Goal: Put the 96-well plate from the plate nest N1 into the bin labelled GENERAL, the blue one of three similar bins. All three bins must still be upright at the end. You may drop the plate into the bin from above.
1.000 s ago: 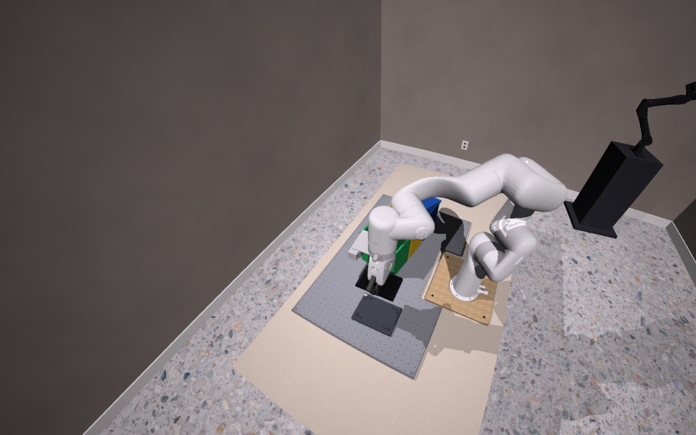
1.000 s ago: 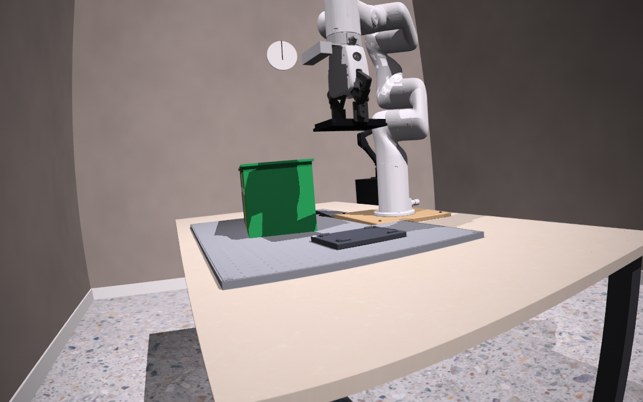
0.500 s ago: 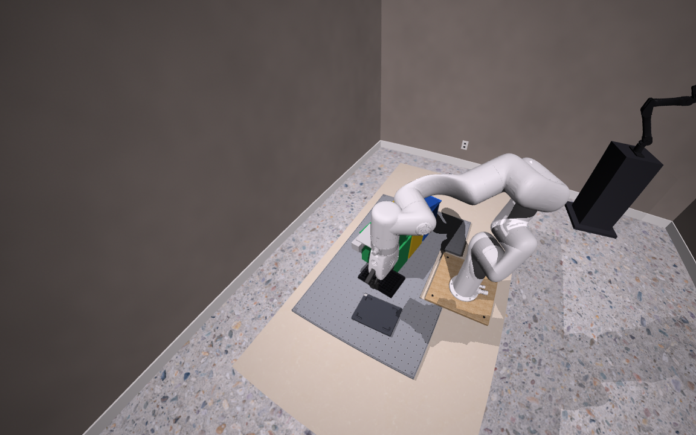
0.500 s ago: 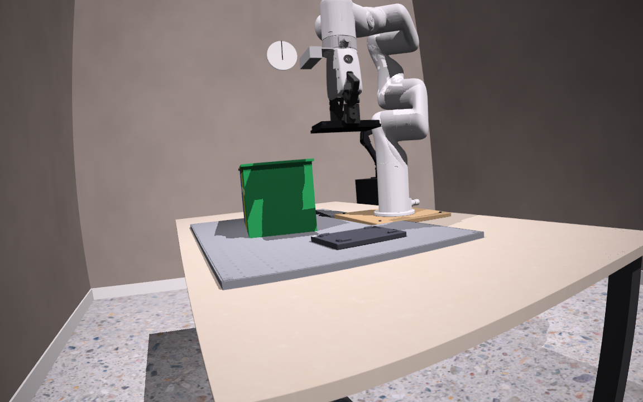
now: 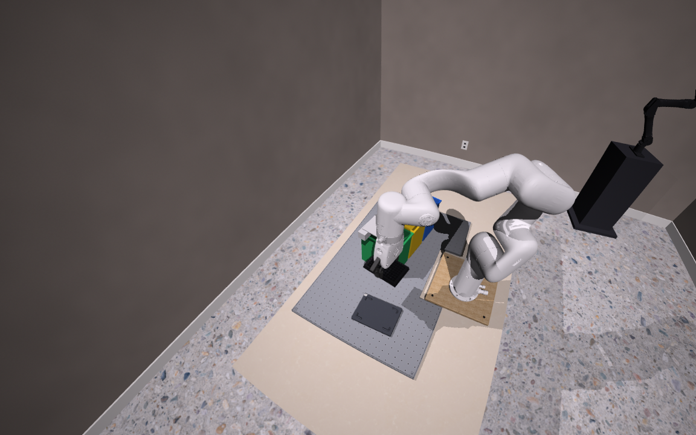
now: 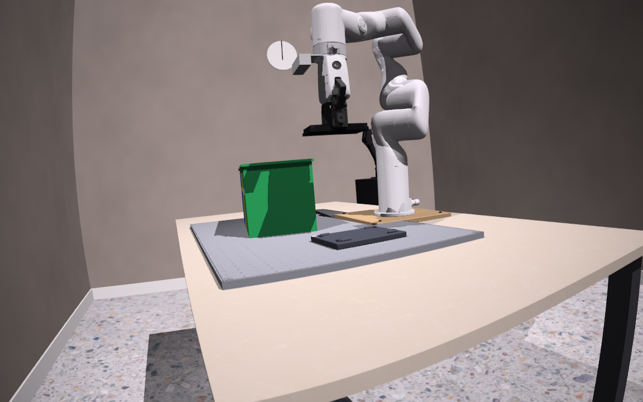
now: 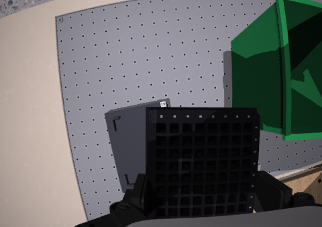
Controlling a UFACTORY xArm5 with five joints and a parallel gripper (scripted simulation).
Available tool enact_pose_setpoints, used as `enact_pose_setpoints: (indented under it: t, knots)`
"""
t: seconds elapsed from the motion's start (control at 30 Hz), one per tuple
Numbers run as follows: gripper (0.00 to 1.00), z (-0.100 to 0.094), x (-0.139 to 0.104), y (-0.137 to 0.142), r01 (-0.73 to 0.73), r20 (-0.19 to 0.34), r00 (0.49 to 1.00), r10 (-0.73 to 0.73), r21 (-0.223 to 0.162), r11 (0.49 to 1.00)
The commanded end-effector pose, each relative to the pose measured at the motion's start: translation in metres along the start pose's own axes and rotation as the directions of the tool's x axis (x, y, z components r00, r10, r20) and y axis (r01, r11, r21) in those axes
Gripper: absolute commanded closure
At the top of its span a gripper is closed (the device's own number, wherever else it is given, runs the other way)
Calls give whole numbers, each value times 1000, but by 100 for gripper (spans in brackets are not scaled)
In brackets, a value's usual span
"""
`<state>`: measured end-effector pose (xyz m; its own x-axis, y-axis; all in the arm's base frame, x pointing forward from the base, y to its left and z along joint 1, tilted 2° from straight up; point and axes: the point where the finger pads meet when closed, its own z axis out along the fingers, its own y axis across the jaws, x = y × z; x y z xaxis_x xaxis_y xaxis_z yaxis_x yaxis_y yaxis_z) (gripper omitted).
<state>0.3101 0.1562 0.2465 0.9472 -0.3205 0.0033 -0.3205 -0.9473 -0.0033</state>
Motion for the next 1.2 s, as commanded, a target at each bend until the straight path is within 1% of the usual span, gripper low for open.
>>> enact_pose_setpoints:
  t: [0.0,0.1,0.17,0.67,0.73,1.17]
  knots:
    - [100,-1,5,16,0,-3,1000,0,2,1000]
    - [100,0,8,26,0,-2,1000,0,2,1000]
    - [100,0,8,26,0,-2,1000,0,2,1000]
    - [100,2,21,74,1,0,1000,-1,-1,1000]
    - [100,2,21,74,1,0,1000,-1,-1,1000]
    - [100,3,32,117,1,4,1000,-1,-3,1000]
